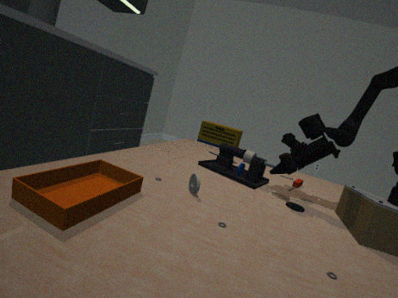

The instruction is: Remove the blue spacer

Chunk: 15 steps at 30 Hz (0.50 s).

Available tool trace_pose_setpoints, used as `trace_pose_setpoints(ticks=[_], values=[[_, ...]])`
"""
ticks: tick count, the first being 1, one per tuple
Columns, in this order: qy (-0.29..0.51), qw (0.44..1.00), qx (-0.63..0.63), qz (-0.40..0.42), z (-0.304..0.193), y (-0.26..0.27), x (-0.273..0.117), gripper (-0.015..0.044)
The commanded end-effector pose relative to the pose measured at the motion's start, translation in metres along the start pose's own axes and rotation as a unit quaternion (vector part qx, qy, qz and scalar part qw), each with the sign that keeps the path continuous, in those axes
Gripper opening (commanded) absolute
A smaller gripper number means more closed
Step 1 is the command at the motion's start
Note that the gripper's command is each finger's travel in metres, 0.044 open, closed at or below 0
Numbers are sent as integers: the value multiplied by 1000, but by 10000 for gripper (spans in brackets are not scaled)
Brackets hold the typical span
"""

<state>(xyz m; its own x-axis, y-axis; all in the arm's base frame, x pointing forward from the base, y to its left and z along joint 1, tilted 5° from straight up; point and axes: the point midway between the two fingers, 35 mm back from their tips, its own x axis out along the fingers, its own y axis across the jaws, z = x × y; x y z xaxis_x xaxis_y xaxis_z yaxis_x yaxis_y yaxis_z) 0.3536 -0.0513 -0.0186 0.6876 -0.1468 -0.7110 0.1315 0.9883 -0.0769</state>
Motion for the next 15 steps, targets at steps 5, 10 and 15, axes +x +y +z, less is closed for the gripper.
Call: trace_pose_setpoints(ticks=[5,10,15], values=[[-1,1000,-2,0,3,0,2,0],[-2,1000,-2,0,4,0,3,0],[-2,1000,-2,0,5,0,4,0]])
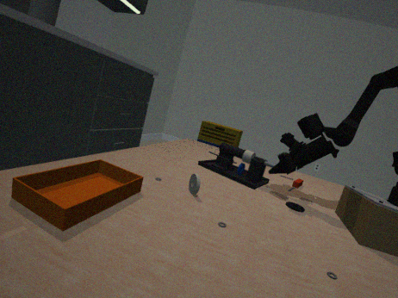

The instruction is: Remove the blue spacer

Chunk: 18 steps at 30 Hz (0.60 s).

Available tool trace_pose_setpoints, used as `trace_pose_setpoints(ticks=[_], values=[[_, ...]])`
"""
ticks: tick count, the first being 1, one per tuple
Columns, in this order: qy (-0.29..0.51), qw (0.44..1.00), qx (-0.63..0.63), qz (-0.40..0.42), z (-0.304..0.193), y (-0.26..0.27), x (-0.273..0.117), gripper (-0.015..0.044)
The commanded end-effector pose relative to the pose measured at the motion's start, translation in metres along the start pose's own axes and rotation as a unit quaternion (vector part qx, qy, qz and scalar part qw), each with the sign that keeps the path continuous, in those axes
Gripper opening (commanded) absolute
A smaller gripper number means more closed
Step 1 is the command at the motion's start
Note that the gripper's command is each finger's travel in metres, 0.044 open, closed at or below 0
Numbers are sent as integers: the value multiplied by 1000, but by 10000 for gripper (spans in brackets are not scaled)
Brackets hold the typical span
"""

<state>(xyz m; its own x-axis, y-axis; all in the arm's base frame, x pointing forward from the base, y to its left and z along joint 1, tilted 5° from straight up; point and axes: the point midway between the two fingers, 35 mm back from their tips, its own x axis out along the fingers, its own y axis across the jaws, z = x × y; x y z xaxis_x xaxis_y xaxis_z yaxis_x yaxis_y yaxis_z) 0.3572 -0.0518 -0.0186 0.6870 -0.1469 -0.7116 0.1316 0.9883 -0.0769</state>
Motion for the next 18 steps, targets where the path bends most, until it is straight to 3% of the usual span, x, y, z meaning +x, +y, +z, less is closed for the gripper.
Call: trace_pose_setpoints(ticks=[1,18], values=[[-2,1000,-2,0,3,0,1,0],[-2,1000,-2,0,6,0,4,0]])
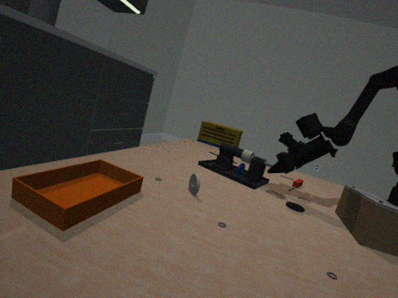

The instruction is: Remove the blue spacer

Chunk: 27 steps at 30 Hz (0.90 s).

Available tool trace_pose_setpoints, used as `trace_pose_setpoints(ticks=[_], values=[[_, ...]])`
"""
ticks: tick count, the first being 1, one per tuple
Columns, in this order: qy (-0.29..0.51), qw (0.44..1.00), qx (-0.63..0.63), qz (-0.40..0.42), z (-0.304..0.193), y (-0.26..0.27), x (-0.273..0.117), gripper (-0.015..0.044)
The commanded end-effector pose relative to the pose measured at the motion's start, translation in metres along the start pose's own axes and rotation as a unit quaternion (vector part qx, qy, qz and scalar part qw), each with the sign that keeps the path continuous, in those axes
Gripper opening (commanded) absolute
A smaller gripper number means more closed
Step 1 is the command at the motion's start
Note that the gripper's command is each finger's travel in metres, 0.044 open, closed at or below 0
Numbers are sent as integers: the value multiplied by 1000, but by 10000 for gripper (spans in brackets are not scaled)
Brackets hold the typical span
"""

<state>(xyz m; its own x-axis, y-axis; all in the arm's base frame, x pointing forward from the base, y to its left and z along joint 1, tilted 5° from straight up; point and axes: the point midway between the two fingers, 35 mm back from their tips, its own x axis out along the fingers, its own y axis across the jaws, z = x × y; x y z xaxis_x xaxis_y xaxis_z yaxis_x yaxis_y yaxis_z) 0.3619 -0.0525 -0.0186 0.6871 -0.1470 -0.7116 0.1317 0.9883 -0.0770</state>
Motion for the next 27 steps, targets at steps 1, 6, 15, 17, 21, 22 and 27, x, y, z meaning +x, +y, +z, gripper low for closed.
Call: trace_pose_setpoints(ticks=[1,6,15,17,21,22,27], values=[[-2,1000,-2,0,3,0,1,0],[-2,1000,-2,0,4,0,2,0],[-2,1000,-2,0,6,0,4,0],[-2,1000,-2,0,6,0,4,0],[-2,1000,-2,0,7,0,5,0],[-3,1000,-2,0,7,0,5,0],[-3,1000,-2,0,8,0,6,0]])
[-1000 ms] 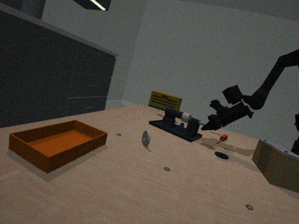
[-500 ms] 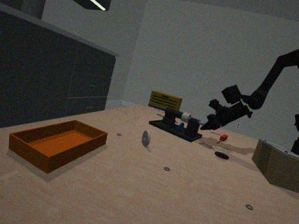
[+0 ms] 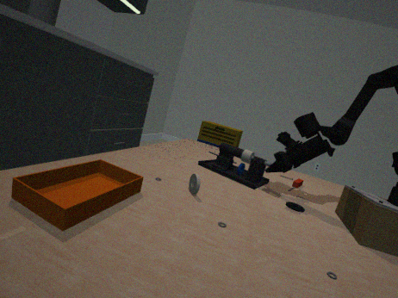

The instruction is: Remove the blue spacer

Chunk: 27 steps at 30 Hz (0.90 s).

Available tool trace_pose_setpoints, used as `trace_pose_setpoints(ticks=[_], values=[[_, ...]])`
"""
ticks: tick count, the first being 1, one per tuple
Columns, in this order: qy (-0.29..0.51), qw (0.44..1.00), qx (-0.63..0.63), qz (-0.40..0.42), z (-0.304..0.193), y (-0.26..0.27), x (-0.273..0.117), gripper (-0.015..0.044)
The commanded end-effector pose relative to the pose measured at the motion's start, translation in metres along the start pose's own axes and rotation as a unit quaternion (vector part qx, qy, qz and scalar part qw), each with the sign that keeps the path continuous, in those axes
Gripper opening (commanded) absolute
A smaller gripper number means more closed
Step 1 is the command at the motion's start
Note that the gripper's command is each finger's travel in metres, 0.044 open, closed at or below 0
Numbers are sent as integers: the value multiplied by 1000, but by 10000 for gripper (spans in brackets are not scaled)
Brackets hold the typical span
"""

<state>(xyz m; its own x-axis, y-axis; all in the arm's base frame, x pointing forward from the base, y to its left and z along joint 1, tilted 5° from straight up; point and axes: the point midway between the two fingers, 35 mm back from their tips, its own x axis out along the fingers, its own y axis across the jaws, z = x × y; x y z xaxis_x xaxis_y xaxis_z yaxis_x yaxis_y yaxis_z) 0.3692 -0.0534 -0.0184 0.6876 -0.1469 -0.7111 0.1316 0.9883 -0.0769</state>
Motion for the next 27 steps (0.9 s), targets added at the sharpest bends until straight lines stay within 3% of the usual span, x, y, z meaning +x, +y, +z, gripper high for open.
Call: trace_pose_setpoints(ticks=[1,27], values=[[-2,1000,-2,0,3,0,1,0],[-3,1000,-2,0,8,0,6,0]])
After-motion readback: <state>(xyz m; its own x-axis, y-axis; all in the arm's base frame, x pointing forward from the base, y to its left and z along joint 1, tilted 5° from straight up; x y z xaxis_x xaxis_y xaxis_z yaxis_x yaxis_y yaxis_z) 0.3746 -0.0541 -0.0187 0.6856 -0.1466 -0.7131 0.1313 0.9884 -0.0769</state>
